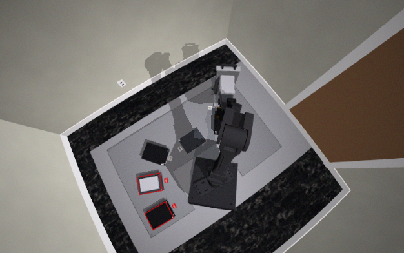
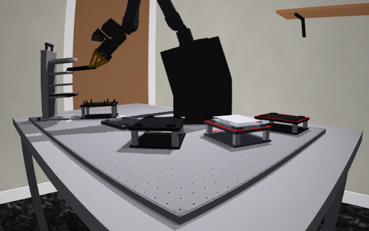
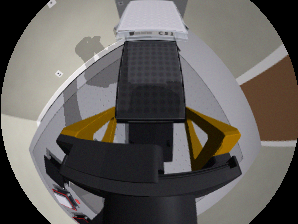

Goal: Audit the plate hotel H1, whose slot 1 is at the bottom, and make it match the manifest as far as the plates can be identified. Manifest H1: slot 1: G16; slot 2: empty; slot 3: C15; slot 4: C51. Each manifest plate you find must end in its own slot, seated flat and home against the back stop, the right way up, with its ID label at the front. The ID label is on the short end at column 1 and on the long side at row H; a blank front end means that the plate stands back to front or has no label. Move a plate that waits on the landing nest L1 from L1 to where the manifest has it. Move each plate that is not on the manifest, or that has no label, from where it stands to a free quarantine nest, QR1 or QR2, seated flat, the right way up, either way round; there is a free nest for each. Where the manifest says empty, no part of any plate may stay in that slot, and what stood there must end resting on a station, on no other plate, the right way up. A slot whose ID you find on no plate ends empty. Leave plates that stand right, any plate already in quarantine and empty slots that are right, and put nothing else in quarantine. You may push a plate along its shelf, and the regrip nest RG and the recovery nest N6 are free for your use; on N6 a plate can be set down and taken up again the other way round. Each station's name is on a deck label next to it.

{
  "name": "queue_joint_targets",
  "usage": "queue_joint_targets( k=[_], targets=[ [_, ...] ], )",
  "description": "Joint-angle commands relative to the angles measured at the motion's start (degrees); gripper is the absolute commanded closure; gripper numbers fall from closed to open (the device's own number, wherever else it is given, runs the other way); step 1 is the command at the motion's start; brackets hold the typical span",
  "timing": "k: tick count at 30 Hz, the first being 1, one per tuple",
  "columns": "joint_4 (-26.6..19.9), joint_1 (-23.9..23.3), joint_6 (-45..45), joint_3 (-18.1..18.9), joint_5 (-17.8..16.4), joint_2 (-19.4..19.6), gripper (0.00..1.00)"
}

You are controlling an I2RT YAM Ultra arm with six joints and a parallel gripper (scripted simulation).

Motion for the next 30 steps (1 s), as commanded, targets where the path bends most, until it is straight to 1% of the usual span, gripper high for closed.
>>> queue_joint_targets(
  k=[1,30],
  targets=[
    [0.2,0.1,0.1,1.0,0.0,-0.2,0.14],
    [-0.8,0.9,0.5,4.8,0.8,2.5,0.14]
  ],
)
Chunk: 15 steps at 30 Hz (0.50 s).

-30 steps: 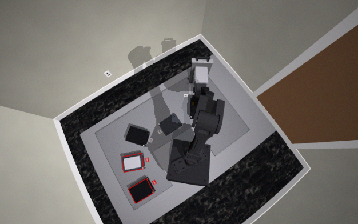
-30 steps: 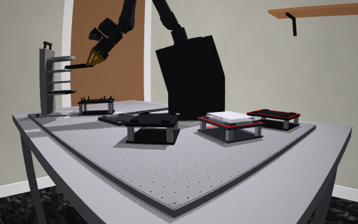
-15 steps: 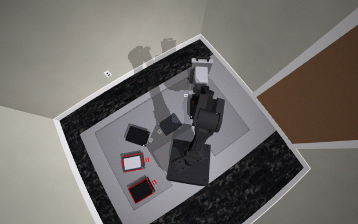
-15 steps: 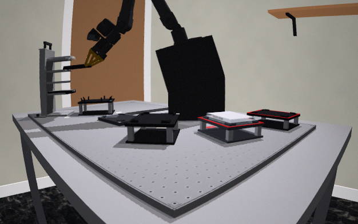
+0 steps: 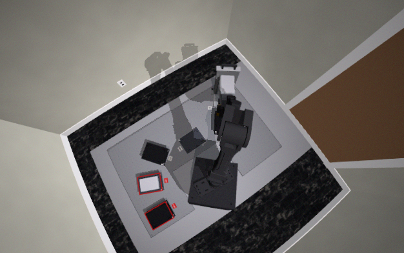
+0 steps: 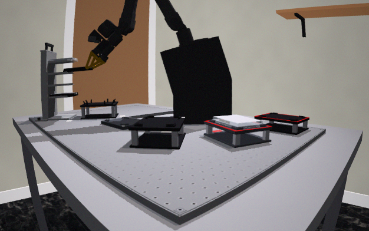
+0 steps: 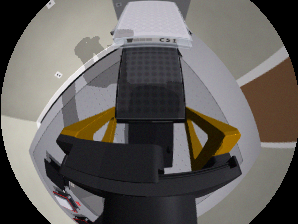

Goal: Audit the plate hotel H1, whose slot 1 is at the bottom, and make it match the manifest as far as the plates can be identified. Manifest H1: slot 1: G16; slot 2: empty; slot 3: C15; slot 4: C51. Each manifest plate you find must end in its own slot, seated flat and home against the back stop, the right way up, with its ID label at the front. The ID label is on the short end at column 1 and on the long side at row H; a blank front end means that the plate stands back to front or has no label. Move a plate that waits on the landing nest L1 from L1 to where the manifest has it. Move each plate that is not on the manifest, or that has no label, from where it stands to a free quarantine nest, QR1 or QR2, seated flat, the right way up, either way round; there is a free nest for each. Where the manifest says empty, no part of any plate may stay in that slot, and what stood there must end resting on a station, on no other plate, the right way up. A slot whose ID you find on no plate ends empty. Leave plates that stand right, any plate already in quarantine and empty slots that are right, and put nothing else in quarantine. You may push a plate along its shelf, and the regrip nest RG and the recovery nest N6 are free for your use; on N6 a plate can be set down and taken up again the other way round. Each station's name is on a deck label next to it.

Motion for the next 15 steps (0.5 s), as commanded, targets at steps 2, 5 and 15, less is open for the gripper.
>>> queue_joint_targets(
  k=[2,5,15],
  targets=[
    [0.1,0.1,0.1,1.2,0.1,0.0,0.14],
    [0.0,0.2,0.1,1.7,0.2,0.3,0.14],
    [-0.2,0.4,0.3,2.9,0.4,1.3,0.14]
  ],
)
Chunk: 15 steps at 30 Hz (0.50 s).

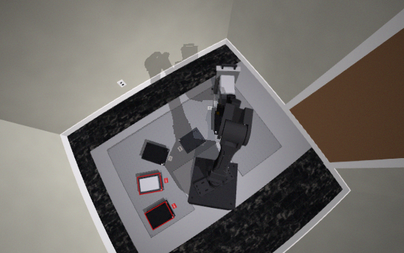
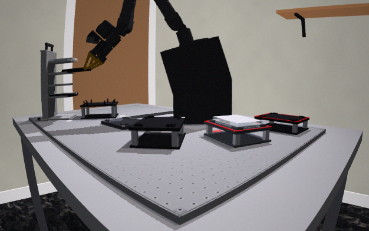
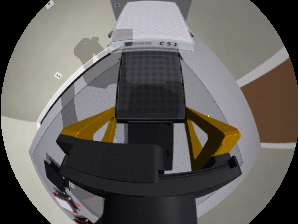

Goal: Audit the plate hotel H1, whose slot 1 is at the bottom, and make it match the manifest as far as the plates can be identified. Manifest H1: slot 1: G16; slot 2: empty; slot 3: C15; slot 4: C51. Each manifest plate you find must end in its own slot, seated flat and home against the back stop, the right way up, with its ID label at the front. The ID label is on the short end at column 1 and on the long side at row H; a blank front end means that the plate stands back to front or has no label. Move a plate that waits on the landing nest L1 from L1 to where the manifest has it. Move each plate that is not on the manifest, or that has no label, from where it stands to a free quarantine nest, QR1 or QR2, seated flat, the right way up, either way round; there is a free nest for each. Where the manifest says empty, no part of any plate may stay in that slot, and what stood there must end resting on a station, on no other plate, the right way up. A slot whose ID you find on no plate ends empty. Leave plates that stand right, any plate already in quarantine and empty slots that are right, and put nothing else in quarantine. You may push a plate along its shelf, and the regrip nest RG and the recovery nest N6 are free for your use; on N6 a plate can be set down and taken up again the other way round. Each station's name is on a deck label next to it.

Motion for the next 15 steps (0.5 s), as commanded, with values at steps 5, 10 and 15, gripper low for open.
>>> queue_joint_targets(
  k=[5,10,15],
  targets=[
    [0.1,0.2,0.1,1.7,0.1,0.4,0.14],
    [0.0,0.3,0.2,2.3,0.2,0.9,0.14],
    [-0.1,0.4,0.2,2.9,0.3,1.4,0.14]
  ],
)
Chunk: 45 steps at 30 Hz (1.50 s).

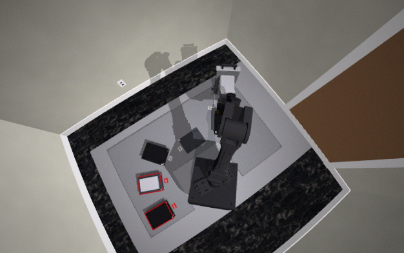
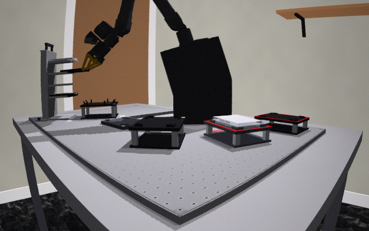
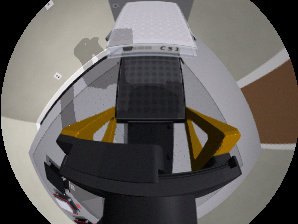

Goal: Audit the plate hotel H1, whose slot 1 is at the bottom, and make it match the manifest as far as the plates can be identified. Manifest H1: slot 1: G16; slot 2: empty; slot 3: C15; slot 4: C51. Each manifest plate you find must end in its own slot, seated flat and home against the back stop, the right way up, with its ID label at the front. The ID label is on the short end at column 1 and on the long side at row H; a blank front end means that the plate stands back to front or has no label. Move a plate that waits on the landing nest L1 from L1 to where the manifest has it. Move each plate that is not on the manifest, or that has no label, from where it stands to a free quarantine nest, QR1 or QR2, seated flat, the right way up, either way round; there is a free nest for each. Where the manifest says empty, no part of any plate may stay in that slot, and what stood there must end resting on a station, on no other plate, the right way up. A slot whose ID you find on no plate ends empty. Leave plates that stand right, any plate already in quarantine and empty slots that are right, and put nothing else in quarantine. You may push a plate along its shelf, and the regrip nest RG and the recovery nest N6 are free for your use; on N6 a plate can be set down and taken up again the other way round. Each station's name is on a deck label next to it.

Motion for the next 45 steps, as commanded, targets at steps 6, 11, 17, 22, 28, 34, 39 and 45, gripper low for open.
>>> queue_joint_targets(
  k=[6,11,17,22,28,34,39,45],
  targets=[
    [0.3,0.1,0.0,1.0,0.0,0.0,0.14],
    [0.3,0.1,0.0,1.0,0.0,0.0,0.14],
    [0.3,0.1,0.0,1.0,0.0,0.0,0.14],
    [0.3,0.1,0.0,1.0,0.0,0.0,0.14],
    [0.3,0.1,0.1,1.1,0.0,0.1,0.14],
    [0.2,0.2,0.1,1.7,0.1,0.7,0.14],
    [0.2,0.3,0.2,2.4,0.2,1.3,0.14],
    [0.2,0.5,0.2,3.3,0.4,2.2,0.14]
  ],
)
